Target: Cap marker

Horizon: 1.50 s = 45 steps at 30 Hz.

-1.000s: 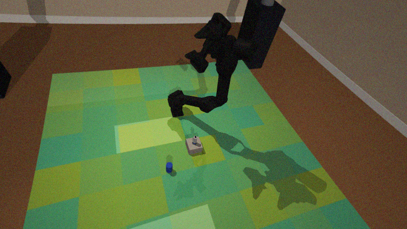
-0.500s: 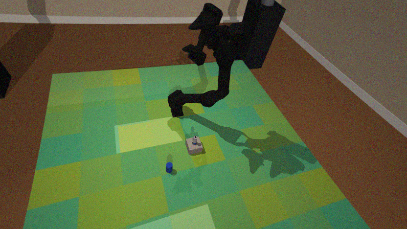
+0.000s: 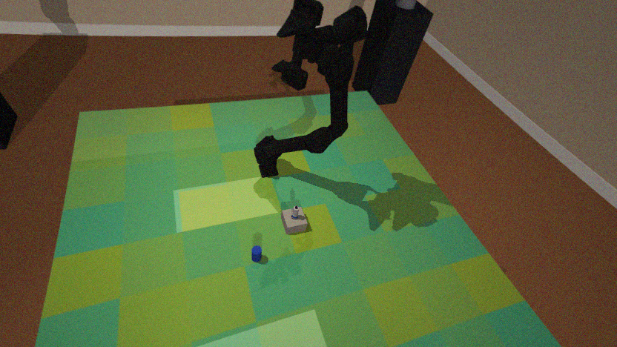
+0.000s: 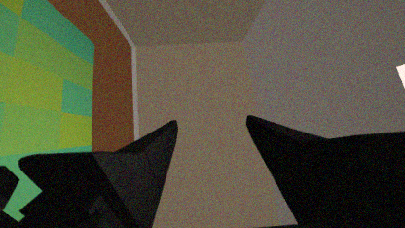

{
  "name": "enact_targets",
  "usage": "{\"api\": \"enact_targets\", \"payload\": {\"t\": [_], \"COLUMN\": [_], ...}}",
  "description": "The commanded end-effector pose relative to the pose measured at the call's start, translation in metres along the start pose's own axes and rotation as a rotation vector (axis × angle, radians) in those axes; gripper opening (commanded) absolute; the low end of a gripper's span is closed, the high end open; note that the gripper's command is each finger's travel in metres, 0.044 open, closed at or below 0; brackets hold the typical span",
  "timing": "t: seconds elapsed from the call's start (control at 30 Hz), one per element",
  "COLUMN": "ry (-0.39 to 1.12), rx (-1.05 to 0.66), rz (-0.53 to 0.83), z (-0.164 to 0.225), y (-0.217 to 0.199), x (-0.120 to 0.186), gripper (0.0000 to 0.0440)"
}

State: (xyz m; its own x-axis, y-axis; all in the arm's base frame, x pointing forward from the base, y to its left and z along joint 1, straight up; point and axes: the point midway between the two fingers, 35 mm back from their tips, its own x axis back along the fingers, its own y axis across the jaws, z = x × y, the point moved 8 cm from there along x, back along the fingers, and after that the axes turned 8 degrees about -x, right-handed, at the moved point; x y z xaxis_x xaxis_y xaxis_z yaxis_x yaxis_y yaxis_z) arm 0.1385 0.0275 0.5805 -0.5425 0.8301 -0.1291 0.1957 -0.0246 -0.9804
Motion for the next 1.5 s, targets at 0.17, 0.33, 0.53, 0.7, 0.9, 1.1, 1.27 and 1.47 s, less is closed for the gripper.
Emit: {"api": "enact_targets", "payload": {"t": [0.17, 0.33, 0.53, 0.7, 0.9, 1.1, 1.27, 1.47], "ry": [-0.057, -0.090, -0.130, -0.163, -0.202, -0.240, -0.269, -0.302], "rx": [-0.054, -0.086, -0.123, -0.153, -0.187, -0.219, -0.244, -0.268], "rz": [-0.039, -0.060, -0.086, -0.108, -0.135, -0.163, -0.188, -0.217], "z": [0.022, 0.036, 0.052, 0.065, 0.081, 0.096, 0.108, 0.121], "y": [-0.004, -0.005, -0.006, -0.006, -0.005, -0.003, -0.001, 0.003], "x": [0.004, 0.005, 0.004, 0.002, -0.001, -0.006, -0.011, -0.018], "gripper": [0.0325, 0.0324, 0.0323, 0.0322, 0.0320, 0.0319, 0.0318, 0.0315]}}
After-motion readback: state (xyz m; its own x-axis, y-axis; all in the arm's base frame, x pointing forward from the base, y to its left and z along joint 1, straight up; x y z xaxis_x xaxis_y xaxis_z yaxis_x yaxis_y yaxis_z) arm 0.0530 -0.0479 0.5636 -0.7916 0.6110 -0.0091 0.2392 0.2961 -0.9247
